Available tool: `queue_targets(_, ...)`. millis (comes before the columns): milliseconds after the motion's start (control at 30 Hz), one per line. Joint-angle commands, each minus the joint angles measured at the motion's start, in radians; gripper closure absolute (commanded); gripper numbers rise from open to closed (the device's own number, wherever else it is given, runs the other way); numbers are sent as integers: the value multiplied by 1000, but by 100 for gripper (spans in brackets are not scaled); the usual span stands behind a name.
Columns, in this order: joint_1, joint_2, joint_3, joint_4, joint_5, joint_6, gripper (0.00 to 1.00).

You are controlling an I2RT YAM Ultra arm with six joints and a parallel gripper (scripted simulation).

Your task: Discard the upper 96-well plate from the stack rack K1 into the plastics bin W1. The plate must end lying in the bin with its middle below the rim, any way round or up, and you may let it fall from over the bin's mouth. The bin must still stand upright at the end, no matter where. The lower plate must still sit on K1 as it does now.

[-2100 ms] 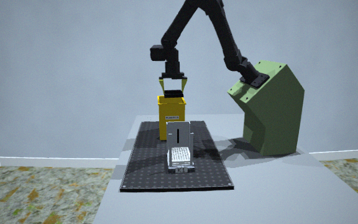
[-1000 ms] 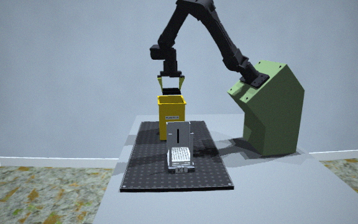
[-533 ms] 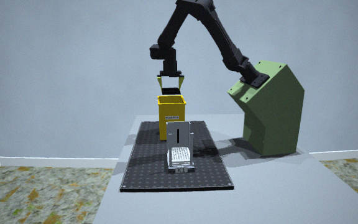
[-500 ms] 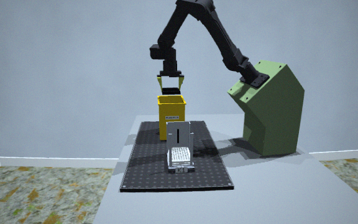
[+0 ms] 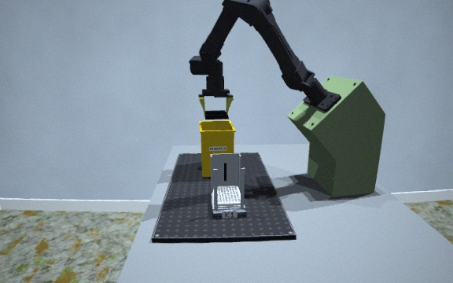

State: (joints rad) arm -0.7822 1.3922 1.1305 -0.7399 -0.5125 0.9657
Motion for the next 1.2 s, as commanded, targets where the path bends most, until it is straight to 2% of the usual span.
queue_targets(0, -12, -6, 8, 1, 0, -1, 100)
queue_targets(767, -14, -8, 3, 2, -1, -2, 100)
queue_targets(1167, 17, 22, -22, 72, 16, 27, 100)
